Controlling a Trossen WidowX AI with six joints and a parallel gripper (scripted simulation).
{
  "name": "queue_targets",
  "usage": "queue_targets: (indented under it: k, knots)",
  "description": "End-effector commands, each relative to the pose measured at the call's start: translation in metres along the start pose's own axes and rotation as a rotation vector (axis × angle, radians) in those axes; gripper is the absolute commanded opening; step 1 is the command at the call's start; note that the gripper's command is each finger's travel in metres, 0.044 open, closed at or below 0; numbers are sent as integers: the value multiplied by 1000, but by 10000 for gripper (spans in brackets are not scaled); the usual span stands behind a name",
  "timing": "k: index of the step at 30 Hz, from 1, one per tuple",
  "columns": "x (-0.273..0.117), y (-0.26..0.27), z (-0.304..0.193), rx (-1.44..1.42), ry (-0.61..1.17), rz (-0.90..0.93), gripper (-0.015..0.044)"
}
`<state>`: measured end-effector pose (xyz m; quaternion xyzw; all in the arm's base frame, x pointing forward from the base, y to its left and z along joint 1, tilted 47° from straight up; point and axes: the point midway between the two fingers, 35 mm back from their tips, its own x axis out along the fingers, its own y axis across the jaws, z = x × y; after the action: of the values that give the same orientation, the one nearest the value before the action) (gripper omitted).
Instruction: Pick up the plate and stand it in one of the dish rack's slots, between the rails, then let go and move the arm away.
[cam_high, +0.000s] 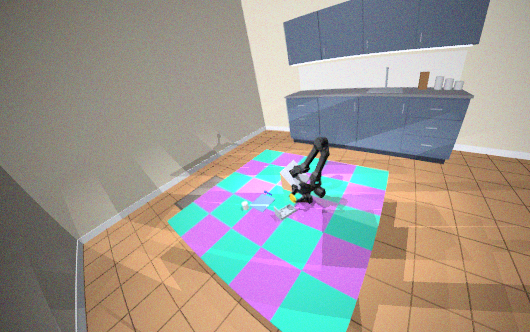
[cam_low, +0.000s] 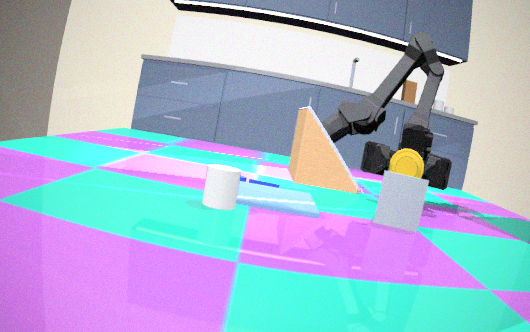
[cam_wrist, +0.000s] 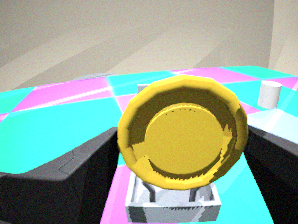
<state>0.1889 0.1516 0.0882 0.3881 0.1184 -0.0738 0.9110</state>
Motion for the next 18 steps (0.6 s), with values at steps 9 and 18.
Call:
queue_targets:
  k: [9, 18]
  knots:
    - [14, 1, -14, 1, -1, -1, 0]
    - [23, 2, -14, 6, 0, 3, 0]
